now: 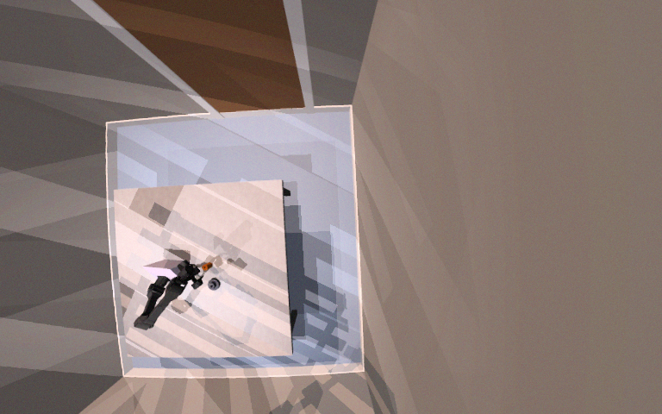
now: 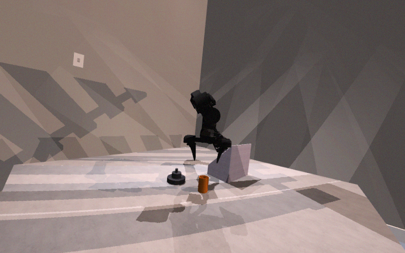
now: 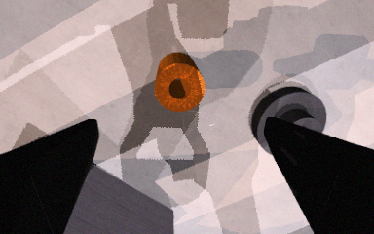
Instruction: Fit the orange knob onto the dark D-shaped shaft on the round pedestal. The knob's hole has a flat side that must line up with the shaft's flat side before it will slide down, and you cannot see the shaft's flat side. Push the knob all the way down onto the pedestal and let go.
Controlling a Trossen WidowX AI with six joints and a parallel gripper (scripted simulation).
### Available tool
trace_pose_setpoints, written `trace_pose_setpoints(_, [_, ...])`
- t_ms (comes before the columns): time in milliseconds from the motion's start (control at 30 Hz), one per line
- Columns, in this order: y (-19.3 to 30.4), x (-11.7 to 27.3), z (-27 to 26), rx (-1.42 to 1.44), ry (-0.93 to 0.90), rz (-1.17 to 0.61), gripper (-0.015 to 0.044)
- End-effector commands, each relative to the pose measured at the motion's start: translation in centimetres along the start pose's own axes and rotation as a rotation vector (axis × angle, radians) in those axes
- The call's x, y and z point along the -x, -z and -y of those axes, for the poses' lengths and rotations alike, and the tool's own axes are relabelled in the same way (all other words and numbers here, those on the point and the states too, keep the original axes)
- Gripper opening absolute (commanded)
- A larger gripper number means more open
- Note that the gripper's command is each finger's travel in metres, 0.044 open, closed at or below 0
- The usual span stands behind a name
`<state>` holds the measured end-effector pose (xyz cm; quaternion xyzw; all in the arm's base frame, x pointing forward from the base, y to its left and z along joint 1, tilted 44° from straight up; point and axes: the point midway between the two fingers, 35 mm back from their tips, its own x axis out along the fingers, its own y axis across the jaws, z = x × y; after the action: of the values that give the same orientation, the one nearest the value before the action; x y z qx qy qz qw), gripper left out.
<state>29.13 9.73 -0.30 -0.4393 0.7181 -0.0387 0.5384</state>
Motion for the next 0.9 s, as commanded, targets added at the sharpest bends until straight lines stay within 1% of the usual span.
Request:
trace_pose_setpoints(0, [0.0, 0.0, 0.1, -0.637, 0.006, -0.001, 0.0440])
trace_pose_setpoints(500, [0.0, 0.0, 0.1, -0.654, 0.006, -0.001, 0.0440])
trace_pose_setpoints(533, [0.0, -0.3, 0.1, -0.654, 0.006, -0.001, 0.0440])
trace_pose_setpoints(633, [0.0, -3.3, 0.1, -0.654, 0.007, -0.001, 0.0440])
trace_pose_setpoints(800, [0.1, -3.7, 0.1, -0.654, 0.007, -0.001, 0.0440])
trace_pose_setpoints(867, [0.1, -4.6, 0.1, -0.654, 0.008, -0.001, 0.0440])
